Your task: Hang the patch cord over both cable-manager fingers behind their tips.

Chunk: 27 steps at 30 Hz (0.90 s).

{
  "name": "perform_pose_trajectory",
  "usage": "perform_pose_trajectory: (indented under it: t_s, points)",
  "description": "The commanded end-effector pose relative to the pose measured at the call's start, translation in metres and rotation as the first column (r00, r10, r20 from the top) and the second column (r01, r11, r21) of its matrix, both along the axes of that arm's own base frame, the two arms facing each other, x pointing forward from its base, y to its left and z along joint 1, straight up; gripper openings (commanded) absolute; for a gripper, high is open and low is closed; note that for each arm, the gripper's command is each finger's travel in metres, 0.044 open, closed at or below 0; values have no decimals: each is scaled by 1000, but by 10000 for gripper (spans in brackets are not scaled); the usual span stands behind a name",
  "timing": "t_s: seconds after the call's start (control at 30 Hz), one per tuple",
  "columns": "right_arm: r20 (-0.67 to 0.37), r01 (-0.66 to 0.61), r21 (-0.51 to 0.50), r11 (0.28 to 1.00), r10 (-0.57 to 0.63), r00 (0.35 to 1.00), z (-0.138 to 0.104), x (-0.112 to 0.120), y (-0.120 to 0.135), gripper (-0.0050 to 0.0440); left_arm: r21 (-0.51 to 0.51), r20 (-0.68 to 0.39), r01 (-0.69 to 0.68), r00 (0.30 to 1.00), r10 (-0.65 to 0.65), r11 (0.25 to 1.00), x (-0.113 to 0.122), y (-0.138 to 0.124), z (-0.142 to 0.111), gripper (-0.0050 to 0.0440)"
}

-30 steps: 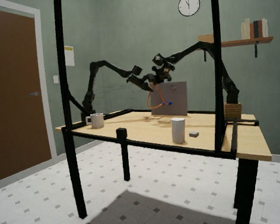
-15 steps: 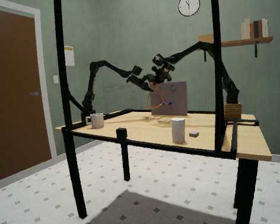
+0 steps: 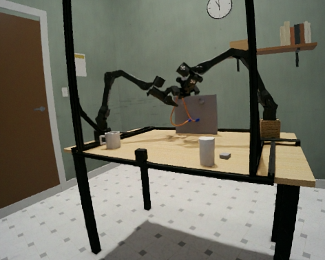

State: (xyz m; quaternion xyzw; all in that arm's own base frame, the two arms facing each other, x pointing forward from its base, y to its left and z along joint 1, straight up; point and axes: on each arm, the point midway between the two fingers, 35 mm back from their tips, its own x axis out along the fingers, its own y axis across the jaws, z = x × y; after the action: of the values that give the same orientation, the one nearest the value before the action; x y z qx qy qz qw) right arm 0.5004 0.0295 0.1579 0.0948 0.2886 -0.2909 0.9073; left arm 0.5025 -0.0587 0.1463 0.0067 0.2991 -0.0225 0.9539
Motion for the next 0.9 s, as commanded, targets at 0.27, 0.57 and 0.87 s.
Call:
perform_pose_trajectory:
  t_s: [0.27, 0.57, 0.87]
  points:
    - [23, 30, 12, 999, -31, 999, 10, 0, 0, 25, -3, 24, 0, 1000, 0, 1000, 1, 0, 11, 40]
    - [22, 56, 20, 998, -56, 998, 11, -3, -1, 25, -3, 24, 0, 1000, 0, 1000, 1, 0, 11, 40]
    - [9, 96, 26, 995, -96, 995, 6, -6, -3, 25, -3, 24, 0, 1000, 0, 1000, 1, 0, 11, 40]
